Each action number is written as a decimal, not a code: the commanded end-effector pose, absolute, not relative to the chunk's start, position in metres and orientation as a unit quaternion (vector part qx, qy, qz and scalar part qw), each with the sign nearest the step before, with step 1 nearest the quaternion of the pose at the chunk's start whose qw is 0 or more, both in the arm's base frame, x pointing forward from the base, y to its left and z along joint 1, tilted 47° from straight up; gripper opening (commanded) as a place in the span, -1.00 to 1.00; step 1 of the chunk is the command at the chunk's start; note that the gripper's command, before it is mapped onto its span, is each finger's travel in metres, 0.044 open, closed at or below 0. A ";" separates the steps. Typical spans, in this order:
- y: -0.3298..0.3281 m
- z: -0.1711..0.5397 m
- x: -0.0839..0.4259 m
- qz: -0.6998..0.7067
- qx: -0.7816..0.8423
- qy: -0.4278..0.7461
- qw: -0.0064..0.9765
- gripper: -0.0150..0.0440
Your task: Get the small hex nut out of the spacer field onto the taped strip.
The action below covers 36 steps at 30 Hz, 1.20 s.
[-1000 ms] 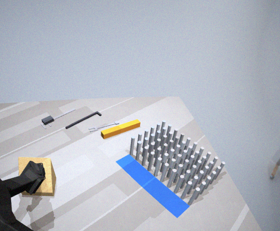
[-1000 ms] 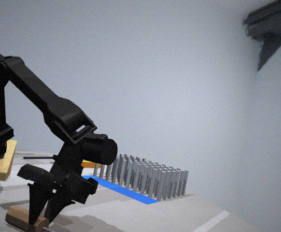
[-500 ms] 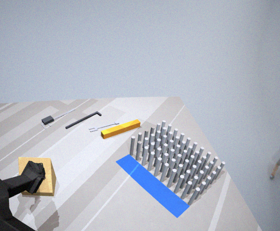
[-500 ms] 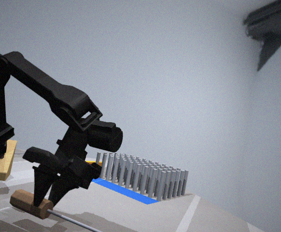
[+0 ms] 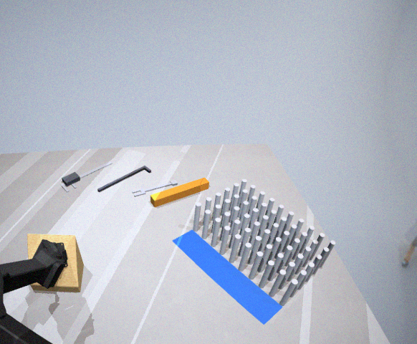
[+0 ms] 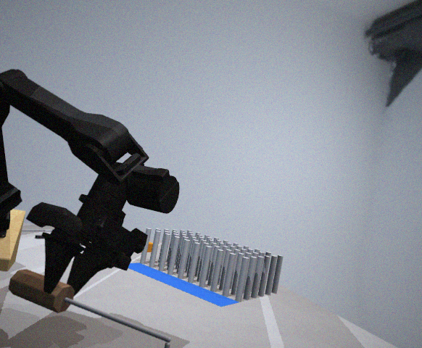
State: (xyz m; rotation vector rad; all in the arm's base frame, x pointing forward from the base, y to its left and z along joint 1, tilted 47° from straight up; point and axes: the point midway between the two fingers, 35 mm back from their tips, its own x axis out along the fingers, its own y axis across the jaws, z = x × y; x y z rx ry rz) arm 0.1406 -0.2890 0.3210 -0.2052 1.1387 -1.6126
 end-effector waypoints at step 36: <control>-0.311 0.284 0.119 -0.680 -0.086 0.481 0.546 -0.49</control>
